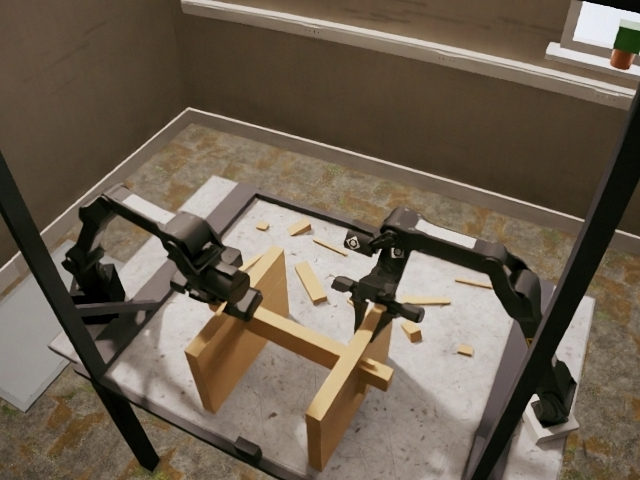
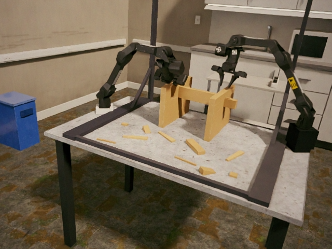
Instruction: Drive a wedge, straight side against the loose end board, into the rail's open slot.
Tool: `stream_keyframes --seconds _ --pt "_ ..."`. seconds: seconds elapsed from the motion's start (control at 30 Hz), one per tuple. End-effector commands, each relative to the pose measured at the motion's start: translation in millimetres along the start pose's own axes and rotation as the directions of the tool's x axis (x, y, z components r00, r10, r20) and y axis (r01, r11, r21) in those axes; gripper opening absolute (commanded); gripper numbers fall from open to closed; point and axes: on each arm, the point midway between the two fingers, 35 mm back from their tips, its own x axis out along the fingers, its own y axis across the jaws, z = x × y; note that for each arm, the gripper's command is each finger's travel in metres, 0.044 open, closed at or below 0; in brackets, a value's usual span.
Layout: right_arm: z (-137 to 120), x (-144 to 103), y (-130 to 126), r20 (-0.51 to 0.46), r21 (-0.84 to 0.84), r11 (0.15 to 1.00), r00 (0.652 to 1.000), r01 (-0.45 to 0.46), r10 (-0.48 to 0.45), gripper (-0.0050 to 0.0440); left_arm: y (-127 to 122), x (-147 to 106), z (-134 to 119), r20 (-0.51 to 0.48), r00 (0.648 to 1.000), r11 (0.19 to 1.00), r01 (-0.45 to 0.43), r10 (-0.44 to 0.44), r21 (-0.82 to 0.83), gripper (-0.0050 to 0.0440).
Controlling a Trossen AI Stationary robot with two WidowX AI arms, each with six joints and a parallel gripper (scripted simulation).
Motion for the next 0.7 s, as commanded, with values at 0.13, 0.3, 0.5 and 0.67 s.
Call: stream_keyframes --seconds 0.13,0.3,0.5,0.67 --pt "7 -7 2 0.001 -0.024 0.999 1.000 0.023 -0.023 0.0204 8 -33 10 0.001 0.999 0.999 0.052 -0.052 0.003 0.0207" --pt "7 -7 2 0.001 -0.024 0.999 1.000 0.023 -0.023 0.0204 7 -29 9 -0.001 0.999 0.999 0.042 -0.042 0.007 0.0207" --pt "7 -8 3 -0.001 -0.022 0.999 1.000 0.022 -0.022 0.0204 7 -28 8 0.000 0.999 0.999 0.039 -0.039 0.006 0.0207" --pt "7 -8 3 -0.001 -0.022 0.999 1.000 0.022 -0.022 0.0204 7 -28 8 0.000 0.999 0.999 0.039 -0.039 0.006 0.0207"
